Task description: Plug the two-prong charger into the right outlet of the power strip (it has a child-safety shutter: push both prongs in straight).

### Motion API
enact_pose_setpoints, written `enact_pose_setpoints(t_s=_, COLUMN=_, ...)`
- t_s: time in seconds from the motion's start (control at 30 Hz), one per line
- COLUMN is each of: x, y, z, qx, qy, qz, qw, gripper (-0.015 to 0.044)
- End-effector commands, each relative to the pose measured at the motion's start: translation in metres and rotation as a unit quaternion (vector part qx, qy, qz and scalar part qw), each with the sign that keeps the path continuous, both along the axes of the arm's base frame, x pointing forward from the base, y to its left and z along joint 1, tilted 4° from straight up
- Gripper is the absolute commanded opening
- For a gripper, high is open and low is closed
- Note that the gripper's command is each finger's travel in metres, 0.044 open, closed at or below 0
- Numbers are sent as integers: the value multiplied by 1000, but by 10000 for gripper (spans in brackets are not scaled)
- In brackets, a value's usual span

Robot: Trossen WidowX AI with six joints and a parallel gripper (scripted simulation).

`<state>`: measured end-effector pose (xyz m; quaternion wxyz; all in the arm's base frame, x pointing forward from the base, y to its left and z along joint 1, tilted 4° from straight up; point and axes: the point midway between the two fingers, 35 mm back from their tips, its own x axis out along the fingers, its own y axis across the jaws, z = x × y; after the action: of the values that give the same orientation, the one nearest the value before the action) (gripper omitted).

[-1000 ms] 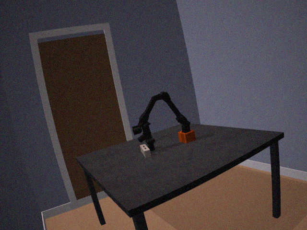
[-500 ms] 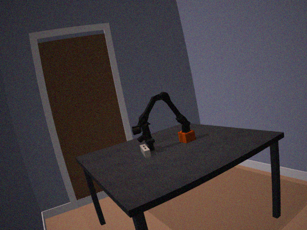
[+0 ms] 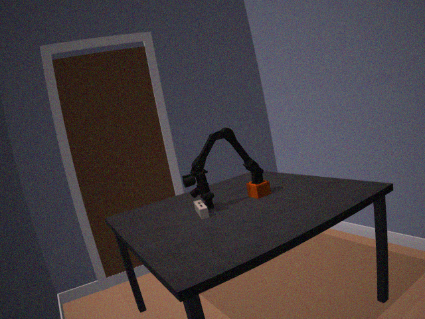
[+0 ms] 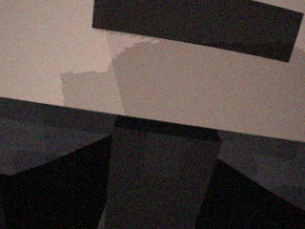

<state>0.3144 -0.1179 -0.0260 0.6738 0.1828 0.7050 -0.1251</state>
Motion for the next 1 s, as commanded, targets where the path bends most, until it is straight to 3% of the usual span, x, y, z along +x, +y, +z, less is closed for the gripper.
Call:
enact_pose_setpoints(t_s=0.0, x=5, y=-3, z=1, qx=-3, qy=-6, qz=1, qw=1000, gripper=0)
enact_pose_setpoints(t_s=0.97, x=16, y=-8, z=1, qx=-3, qy=-6, qz=1, qw=1000, gripper=0)
